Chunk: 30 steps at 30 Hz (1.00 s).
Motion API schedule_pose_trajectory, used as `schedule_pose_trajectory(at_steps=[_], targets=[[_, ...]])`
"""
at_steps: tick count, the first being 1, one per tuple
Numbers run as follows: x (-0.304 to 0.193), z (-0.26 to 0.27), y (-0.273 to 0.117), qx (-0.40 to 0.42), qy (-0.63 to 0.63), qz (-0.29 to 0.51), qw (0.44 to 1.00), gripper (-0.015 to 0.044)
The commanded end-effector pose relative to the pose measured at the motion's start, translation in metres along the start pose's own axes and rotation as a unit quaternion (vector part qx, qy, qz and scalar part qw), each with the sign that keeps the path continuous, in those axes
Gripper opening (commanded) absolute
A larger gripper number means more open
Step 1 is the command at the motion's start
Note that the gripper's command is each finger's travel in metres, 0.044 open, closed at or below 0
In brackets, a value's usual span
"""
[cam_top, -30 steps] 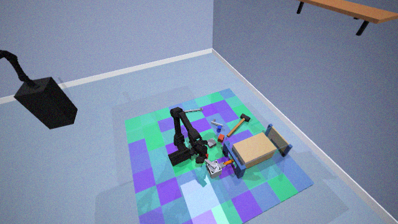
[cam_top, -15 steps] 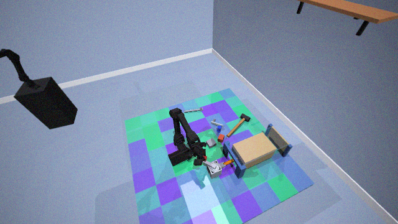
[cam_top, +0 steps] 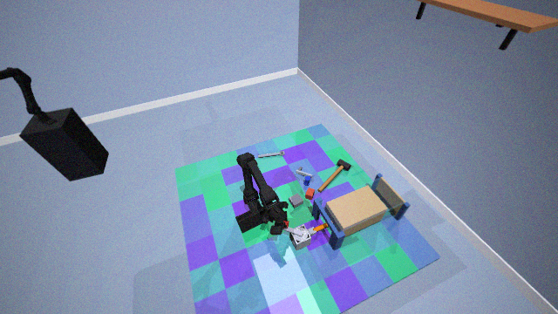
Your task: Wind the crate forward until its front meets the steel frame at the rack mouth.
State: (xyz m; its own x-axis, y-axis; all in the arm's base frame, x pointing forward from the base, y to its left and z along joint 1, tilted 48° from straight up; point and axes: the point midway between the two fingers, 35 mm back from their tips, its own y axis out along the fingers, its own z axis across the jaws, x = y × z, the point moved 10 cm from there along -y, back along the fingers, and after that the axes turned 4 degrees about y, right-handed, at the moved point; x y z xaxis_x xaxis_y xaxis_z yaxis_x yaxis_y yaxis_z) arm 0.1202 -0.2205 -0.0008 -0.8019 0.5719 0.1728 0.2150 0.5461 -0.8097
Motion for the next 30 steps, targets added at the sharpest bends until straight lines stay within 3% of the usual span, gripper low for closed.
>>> schedule_pose_trajectory(at_steps=[1,30], targets=[[0.000,0.011,0.001,0.016,-0.002,-0.007,1.000,0.0000],[-0.008,0.042,0.003,0.018,-0.002,-0.006,1.000,0.0000]])
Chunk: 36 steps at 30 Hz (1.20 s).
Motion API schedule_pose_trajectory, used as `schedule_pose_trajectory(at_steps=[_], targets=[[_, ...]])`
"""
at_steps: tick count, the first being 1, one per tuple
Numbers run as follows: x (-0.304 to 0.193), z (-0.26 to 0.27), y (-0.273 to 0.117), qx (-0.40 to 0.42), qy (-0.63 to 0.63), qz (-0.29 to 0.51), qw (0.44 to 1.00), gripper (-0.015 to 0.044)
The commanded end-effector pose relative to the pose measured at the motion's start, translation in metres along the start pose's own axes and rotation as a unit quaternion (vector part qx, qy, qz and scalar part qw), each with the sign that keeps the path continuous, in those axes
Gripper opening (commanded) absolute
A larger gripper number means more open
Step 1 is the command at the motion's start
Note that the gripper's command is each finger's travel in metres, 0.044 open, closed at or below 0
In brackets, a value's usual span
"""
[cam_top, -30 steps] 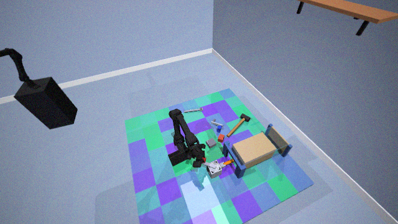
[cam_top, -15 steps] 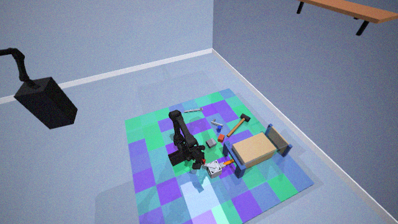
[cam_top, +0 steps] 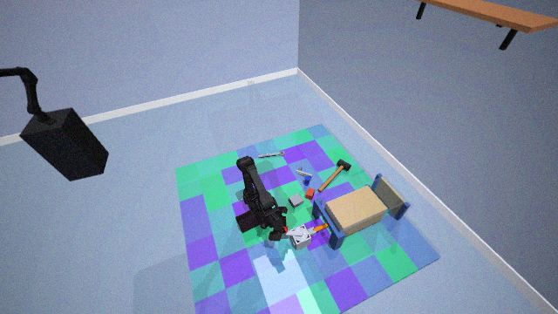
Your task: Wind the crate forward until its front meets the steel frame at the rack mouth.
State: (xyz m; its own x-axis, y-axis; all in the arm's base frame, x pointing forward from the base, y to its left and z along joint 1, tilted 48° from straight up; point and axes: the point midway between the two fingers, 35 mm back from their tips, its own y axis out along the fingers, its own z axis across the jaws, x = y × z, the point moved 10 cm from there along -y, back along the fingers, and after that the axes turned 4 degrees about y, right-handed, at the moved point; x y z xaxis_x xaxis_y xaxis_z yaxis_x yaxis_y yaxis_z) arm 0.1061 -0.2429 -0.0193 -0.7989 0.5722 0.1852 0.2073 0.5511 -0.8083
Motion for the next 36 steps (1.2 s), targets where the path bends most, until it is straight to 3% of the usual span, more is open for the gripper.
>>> schedule_pose_trajectory(at_steps=[1,36], targets=[[-0.004,0.011,0.003,0.017,-0.006,-0.002,1.000,0.0000],[-0.025,0.042,0.010,0.019,-0.007,-0.001,1.000,0.0000]])
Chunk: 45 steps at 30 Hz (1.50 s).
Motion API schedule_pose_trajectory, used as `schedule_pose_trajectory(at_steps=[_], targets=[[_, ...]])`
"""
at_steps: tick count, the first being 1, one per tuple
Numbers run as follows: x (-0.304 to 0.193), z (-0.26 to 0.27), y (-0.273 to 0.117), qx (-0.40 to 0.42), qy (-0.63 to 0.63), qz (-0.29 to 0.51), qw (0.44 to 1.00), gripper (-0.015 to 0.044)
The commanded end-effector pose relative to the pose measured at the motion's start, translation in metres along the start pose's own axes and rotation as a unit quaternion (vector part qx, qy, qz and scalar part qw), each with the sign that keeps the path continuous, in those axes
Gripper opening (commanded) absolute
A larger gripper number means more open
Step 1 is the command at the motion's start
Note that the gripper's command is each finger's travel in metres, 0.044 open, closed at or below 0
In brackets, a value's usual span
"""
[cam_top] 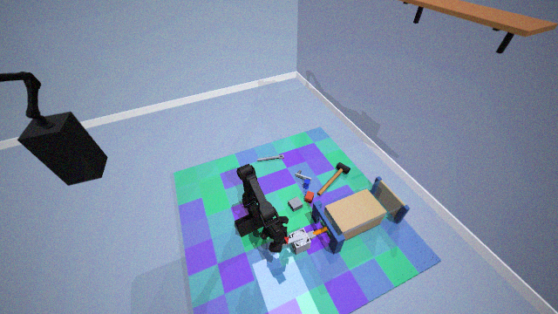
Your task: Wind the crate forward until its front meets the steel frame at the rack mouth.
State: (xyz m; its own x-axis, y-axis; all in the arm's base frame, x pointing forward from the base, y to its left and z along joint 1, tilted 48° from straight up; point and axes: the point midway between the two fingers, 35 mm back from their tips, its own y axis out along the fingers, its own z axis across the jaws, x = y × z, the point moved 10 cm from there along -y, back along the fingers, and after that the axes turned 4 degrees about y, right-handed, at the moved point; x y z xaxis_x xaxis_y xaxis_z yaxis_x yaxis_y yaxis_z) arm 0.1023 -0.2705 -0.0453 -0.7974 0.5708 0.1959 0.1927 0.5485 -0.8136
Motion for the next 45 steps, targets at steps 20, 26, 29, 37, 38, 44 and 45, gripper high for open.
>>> schedule_pose_trajectory(at_steps=[20,26,29,37,38,44,45], targets=[[-0.035,0.027,0.016,0.013,-0.010,0.005,1.000,0.0000],[-0.041,0.029,0.018,0.013,-0.010,0.006,1.000,0.0000],[-0.044,0.030,0.019,0.013,-0.010,0.006,1.000,0.0000],[-0.052,0.032,0.022,0.013,-0.011,0.006,1.000,0.0000],[-0.053,0.033,0.023,0.013,-0.011,0.006,1.000,0.0000],[-0.059,0.034,0.025,0.013,-0.011,0.006,1.000,0.0000],[-0.060,0.034,0.026,0.013,-0.011,0.006,1.000,0.0000]])
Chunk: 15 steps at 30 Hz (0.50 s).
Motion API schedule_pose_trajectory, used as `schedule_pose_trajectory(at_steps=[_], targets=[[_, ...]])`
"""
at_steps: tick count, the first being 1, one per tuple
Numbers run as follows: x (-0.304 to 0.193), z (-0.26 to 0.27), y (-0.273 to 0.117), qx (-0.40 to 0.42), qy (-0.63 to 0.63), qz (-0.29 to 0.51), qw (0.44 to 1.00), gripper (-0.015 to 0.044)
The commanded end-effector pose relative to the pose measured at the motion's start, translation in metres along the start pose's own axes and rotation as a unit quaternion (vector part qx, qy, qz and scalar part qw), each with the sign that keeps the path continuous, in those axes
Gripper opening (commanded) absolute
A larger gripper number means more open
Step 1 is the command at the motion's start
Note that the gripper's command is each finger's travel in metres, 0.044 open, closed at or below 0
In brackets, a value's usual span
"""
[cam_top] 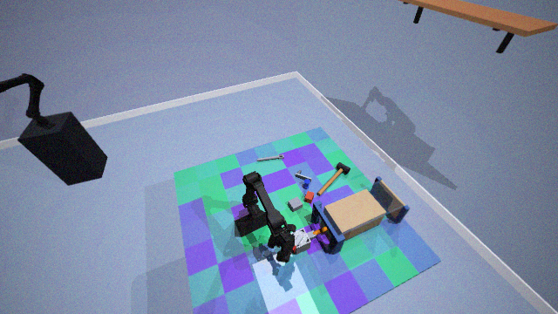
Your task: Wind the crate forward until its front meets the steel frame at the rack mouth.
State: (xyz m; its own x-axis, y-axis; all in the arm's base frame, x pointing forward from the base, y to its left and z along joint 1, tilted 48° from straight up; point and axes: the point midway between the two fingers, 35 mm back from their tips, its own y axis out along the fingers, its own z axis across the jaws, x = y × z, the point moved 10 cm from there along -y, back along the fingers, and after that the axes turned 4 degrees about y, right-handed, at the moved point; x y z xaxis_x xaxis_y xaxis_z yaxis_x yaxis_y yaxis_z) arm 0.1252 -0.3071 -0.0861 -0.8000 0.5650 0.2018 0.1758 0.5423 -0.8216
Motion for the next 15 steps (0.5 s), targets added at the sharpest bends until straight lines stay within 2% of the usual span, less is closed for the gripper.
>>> schedule_pose_trajectory(at_steps=[1,15], targets=[[-0.014,0.002,0.008,0.004,-0.010,0.011,1.000,0.0000],[-0.028,0.002,0.014,0.004,-0.010,0.011,1.000,0.0000]])
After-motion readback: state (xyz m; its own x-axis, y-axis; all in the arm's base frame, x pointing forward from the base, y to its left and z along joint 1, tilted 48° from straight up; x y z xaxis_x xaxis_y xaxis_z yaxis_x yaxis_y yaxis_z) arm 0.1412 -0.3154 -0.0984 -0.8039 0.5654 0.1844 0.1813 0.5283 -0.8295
